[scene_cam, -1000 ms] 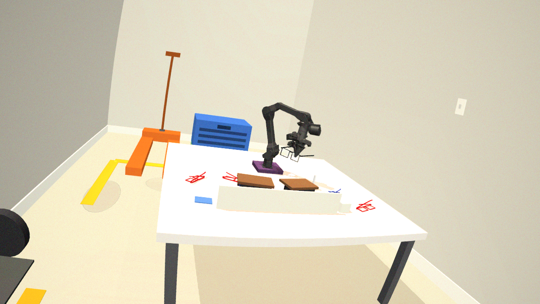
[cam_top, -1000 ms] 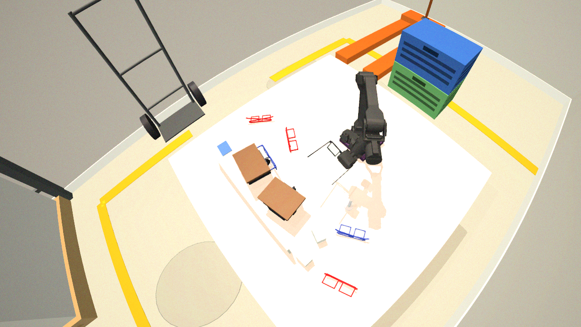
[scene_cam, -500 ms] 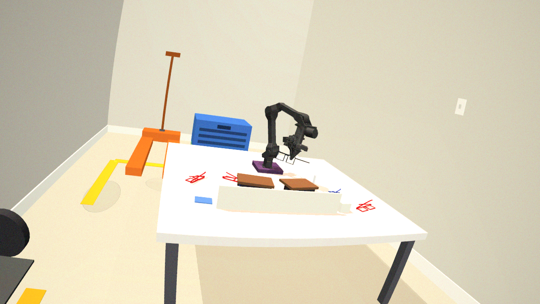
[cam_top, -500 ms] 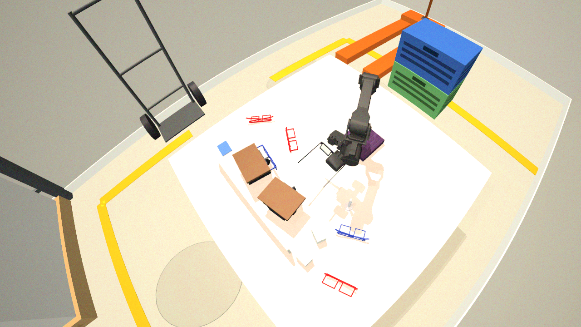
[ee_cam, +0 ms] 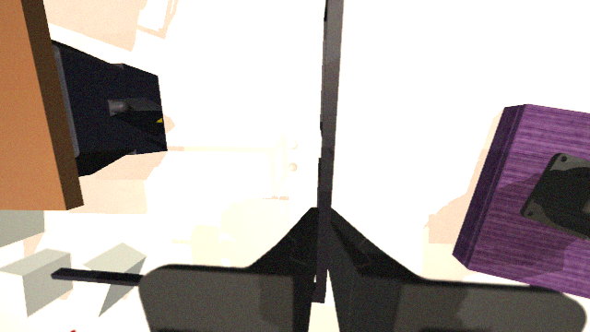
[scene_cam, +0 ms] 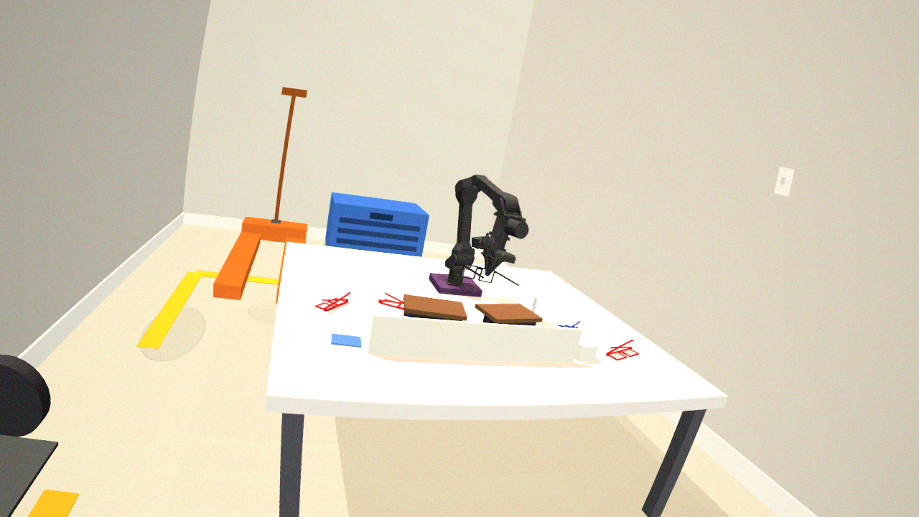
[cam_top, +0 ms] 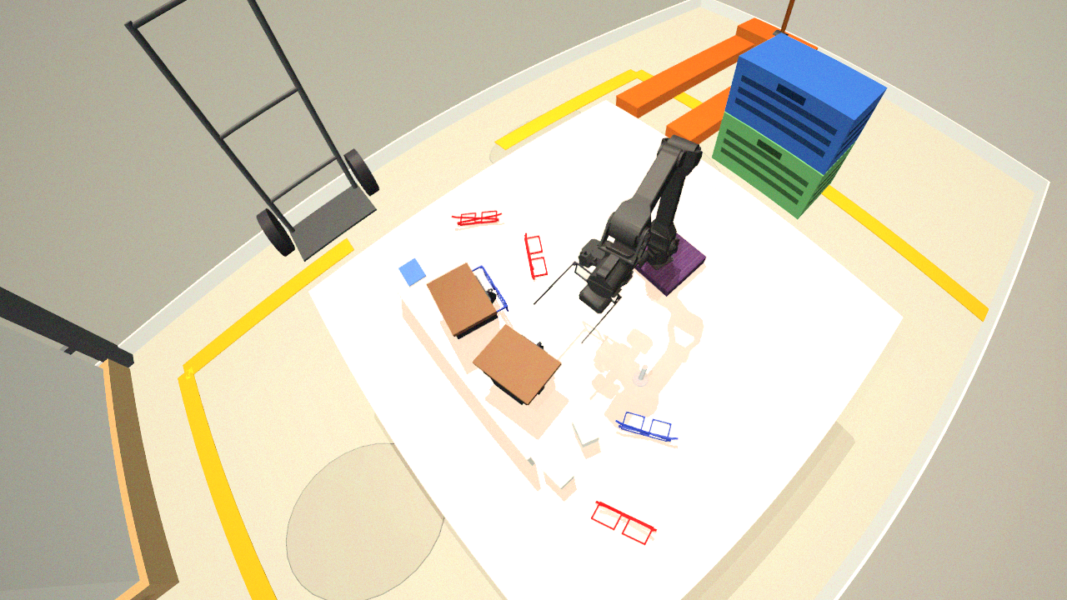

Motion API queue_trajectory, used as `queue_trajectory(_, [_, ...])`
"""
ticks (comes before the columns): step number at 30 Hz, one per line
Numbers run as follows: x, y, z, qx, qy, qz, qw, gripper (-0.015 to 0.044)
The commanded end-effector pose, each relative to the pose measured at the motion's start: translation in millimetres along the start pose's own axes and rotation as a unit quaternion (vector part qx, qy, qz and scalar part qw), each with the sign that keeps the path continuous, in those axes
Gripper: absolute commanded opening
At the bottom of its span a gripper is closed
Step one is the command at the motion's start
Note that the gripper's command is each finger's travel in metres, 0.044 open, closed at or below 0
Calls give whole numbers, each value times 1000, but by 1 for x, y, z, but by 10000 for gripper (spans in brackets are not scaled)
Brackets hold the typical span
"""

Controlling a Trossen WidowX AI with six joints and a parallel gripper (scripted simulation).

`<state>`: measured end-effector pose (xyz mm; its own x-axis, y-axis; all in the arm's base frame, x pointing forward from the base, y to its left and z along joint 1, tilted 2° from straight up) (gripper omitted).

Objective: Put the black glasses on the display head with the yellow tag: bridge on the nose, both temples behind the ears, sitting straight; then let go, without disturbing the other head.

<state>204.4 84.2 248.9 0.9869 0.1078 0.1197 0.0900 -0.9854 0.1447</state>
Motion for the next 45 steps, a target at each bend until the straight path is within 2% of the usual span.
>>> queue_trajectory(1, [9, 12, 5, 17, -14, -8, 1000, 0])
queue_trajectory(14, [22, 50, 17, 67, -34, -24, 997, 0])
queue_trajectory(45, [17, 44, 51, 62, -25, -24, 997, 0])
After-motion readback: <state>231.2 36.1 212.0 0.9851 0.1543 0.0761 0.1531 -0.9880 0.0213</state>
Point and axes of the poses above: the point midway between the two fingers, 35 mm back from their tips, its own z axis out along the fingers, its own x axis across the jaws, y = z × x, the point moved 10 cm from there along -z, back along the fingers, and after that the axes turned 13 degrees about z, right-handed, at the moved point
